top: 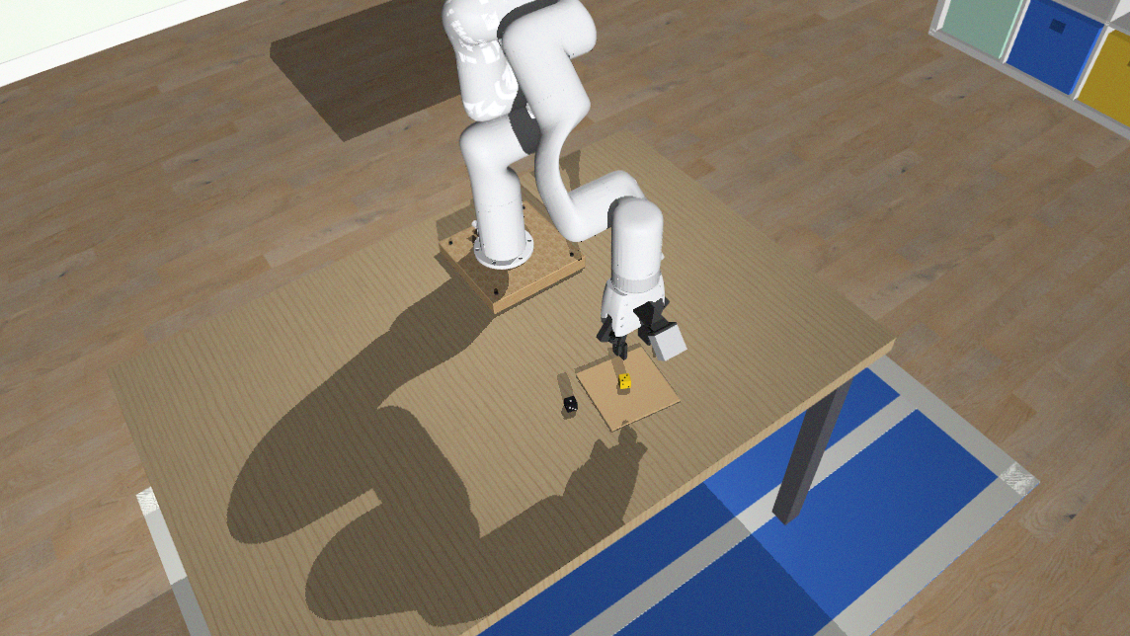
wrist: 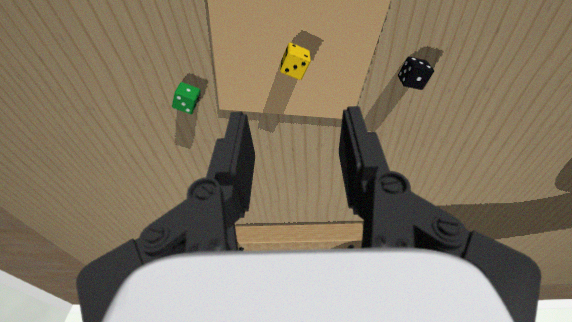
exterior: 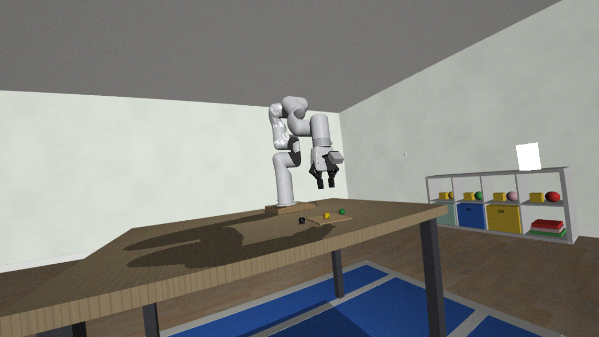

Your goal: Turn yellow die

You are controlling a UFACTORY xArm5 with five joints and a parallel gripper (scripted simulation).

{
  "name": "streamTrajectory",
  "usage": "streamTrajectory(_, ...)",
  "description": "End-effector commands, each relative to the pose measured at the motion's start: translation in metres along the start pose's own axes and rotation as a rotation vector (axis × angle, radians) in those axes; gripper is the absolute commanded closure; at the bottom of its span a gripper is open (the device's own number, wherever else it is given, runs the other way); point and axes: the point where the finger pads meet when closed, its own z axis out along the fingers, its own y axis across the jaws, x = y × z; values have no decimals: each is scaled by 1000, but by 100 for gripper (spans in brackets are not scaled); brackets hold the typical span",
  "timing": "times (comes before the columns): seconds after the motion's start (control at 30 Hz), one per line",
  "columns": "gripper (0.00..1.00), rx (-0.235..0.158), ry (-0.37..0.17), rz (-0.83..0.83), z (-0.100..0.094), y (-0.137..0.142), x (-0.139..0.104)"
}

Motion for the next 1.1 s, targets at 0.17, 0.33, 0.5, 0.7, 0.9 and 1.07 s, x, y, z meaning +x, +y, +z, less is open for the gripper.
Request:
streamTrajectory(0.17, 0, 0, -9, 0, -2, 0, 2)
streamTrajectory(0.33, 0, 0, -9, 0, -2, 0, 2)
streamTrajectory(0.5, 0, 0, -9, 0, -6, 0, 2)
streamTrajectory(0.7, 0, 0, -9, 0, -21, 0, 2)
streamTrajectory(0.9, 0, 0, -9, 0, -34, 0, 2)
streamTrajectory(1.07, 0, 0, -9, 0, -47, 0, 2)
